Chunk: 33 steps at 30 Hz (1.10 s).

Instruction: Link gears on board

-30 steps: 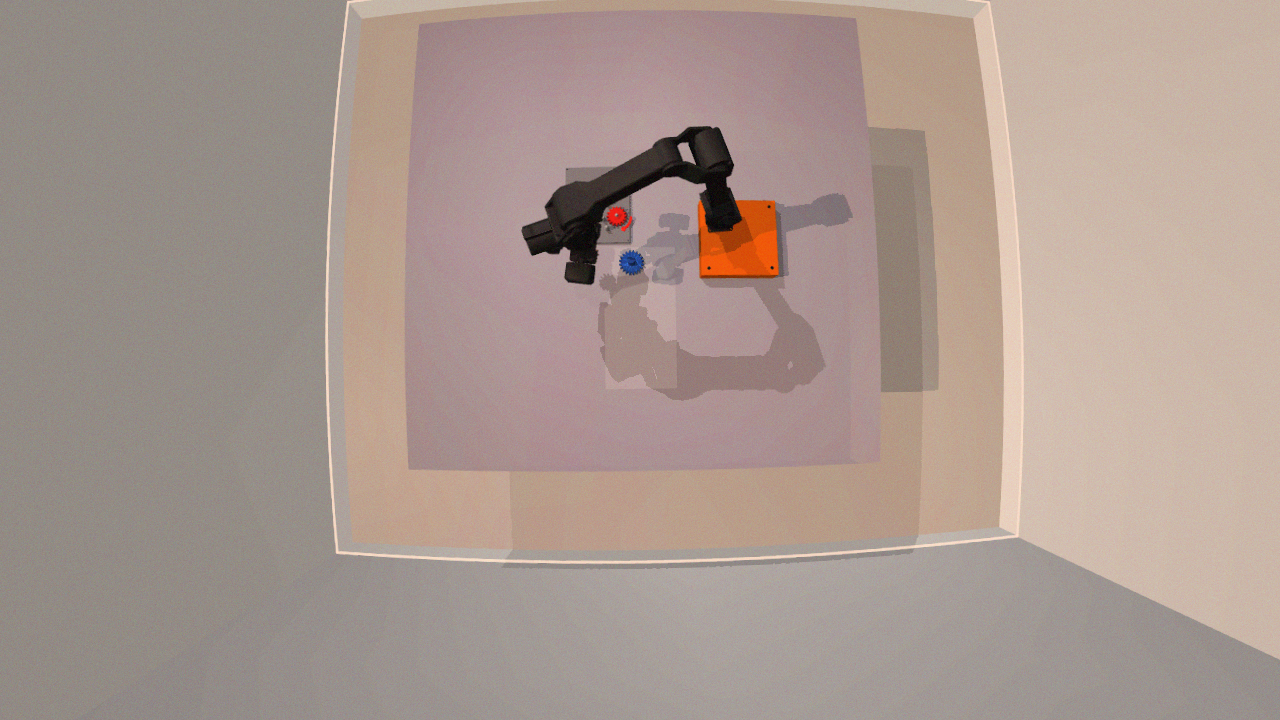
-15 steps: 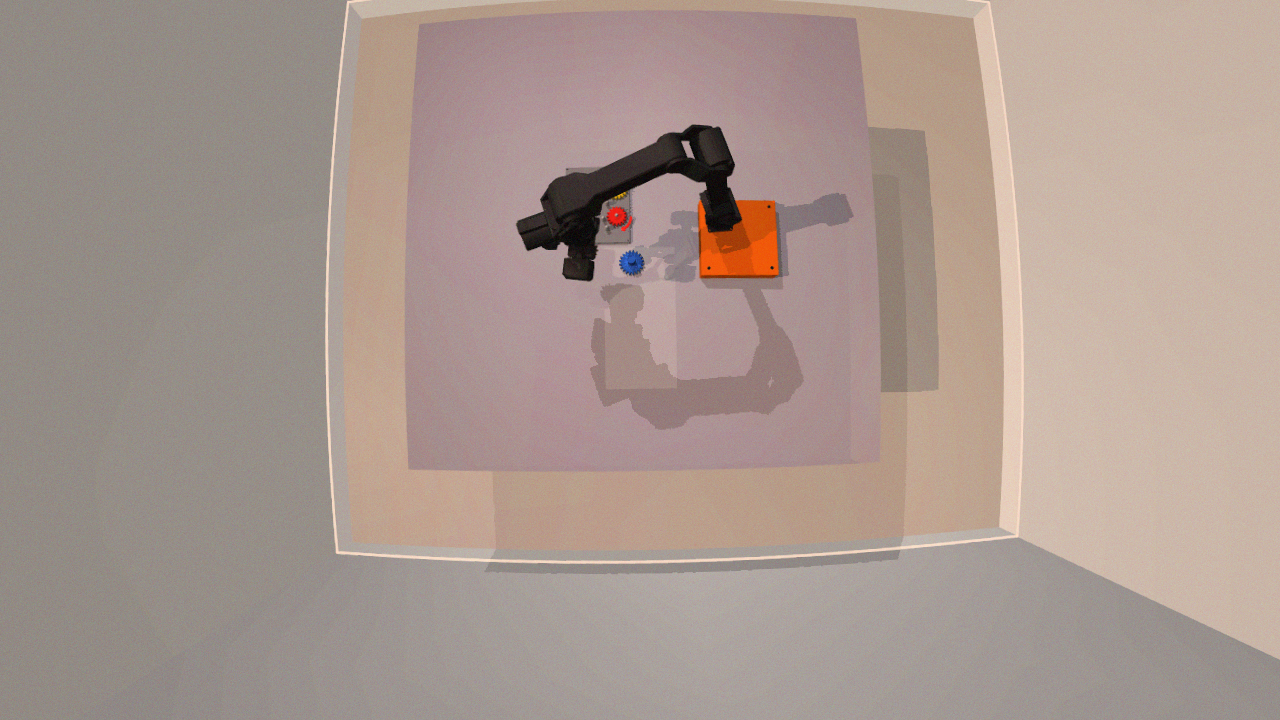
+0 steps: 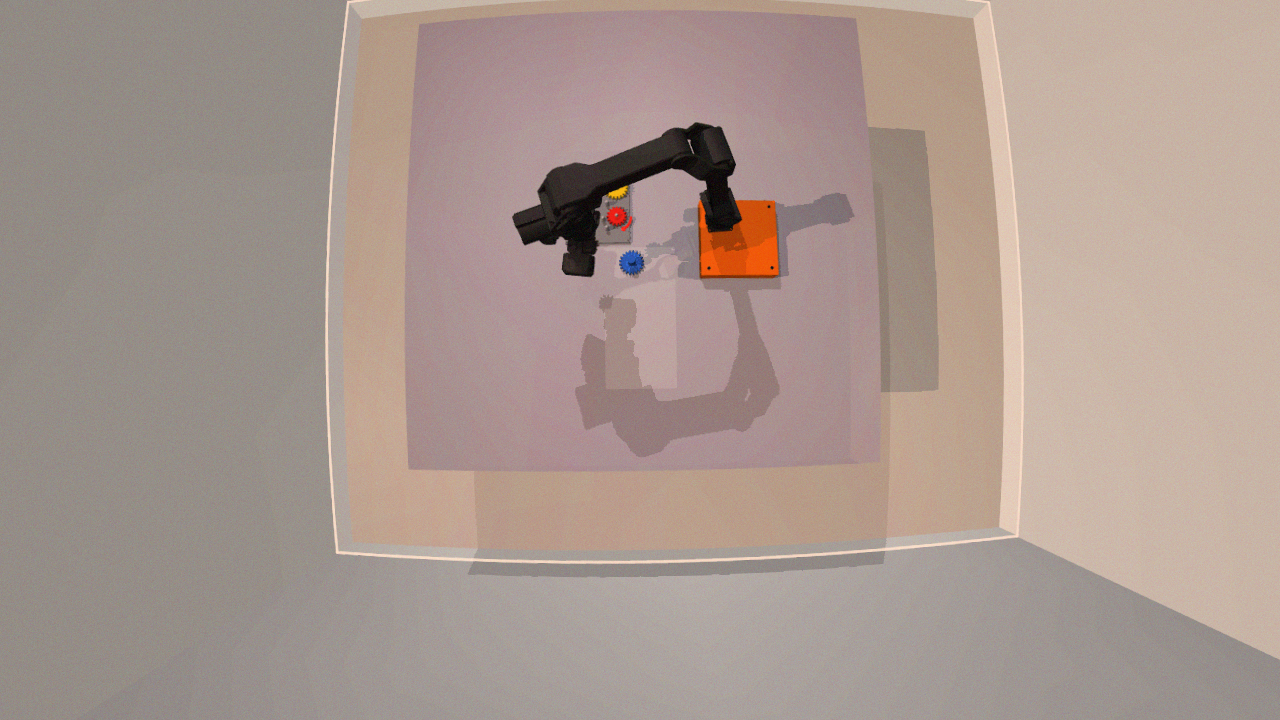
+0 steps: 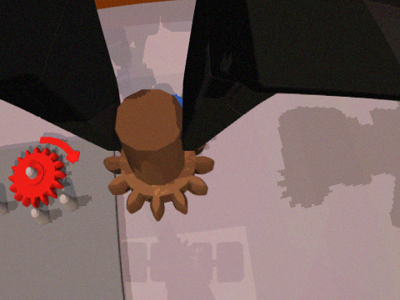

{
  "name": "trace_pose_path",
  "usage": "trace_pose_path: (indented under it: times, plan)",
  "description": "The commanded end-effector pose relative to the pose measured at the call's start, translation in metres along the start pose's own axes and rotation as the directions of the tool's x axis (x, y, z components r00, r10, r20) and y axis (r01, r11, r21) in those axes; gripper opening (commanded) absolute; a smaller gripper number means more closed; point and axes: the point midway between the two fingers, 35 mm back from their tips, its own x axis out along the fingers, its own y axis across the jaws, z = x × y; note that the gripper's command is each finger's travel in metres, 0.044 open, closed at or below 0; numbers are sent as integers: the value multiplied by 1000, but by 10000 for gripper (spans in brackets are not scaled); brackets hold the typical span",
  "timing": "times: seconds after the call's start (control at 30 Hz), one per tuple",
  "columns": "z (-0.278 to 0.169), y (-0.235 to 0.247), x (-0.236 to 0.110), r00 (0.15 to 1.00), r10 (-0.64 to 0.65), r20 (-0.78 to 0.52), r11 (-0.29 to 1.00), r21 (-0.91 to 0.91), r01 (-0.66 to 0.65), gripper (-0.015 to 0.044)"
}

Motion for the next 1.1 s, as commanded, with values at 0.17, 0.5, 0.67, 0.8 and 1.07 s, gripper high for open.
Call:
trace_pose_path:
  times: [0.17,0.5,0.67,0.8,1.07]
  plan:
    - [4,-10,0,1000,4,10,1000,-4,-4,0]
    - [8,-33,13,1000,2,10,1000,-4,-2,0]
    - [9,-45,19,1000,1,10,1000,-4,-1,0]
    - [9,-55,24,1000,0,10,1000,-4,0,0]
    - [9,-73,35,1000,-2,10,1000,-4,2,0]
